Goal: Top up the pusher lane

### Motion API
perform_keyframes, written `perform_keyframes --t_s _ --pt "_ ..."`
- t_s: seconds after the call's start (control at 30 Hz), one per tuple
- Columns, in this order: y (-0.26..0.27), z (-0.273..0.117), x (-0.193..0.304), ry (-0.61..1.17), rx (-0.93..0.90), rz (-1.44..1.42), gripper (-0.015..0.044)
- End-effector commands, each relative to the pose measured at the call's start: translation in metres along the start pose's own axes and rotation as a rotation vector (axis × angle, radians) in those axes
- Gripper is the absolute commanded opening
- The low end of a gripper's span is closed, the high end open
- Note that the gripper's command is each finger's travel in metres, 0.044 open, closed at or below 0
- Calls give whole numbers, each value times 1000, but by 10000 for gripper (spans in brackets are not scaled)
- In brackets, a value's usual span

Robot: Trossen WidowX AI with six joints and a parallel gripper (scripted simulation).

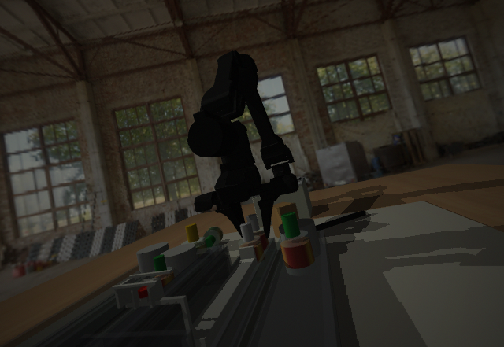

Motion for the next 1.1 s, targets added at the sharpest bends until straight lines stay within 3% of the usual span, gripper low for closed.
perform_keyframes --t_s 0.0,1.07 --pt "-1 0 -4 -20 3 1 0" --pt "0 5 1 -20 3 1 0"
Point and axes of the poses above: the point midway between the two fingers, 35 mm back from their tips, its own z axis out along the fingers, its own y axis across the jaws, x = y × z, the point moved 6 cm from there along -z, back along the fingers, and after that the axes turned 1 degree about -z, right-handed, at the moved point
